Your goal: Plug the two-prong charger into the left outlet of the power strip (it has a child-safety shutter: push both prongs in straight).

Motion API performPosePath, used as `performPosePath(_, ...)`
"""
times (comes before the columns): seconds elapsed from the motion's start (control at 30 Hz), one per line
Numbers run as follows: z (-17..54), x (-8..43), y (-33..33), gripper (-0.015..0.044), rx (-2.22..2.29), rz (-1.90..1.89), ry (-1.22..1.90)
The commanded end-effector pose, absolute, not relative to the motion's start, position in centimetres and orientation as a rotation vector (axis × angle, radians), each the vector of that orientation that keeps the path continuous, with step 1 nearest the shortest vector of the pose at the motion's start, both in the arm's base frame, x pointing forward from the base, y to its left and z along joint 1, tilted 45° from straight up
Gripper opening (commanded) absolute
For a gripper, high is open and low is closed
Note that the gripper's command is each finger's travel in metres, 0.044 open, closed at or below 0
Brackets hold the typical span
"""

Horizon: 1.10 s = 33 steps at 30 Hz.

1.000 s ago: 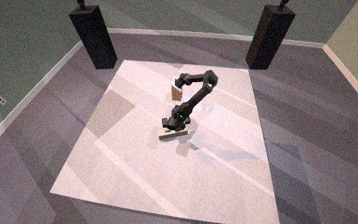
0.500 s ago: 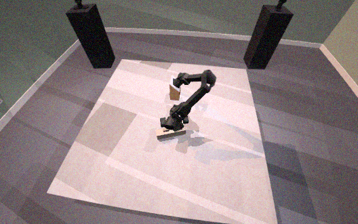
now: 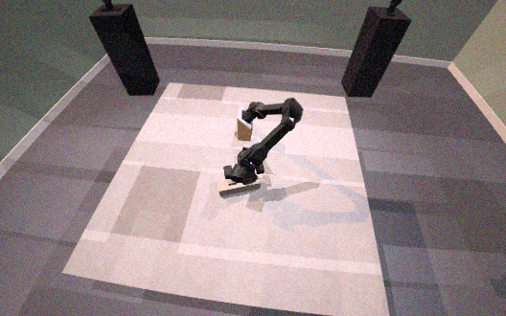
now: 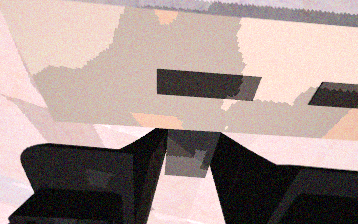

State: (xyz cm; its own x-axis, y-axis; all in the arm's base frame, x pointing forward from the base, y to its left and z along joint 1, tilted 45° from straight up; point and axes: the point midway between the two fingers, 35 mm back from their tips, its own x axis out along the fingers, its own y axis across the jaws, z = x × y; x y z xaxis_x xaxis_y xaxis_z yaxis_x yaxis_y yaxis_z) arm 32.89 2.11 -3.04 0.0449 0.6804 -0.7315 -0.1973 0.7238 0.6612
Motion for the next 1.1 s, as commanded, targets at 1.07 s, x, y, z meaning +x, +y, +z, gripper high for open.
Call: performPosePath(1.07,-2.38,33.90,1.91,0.0000,0.425,0.714,1.322)
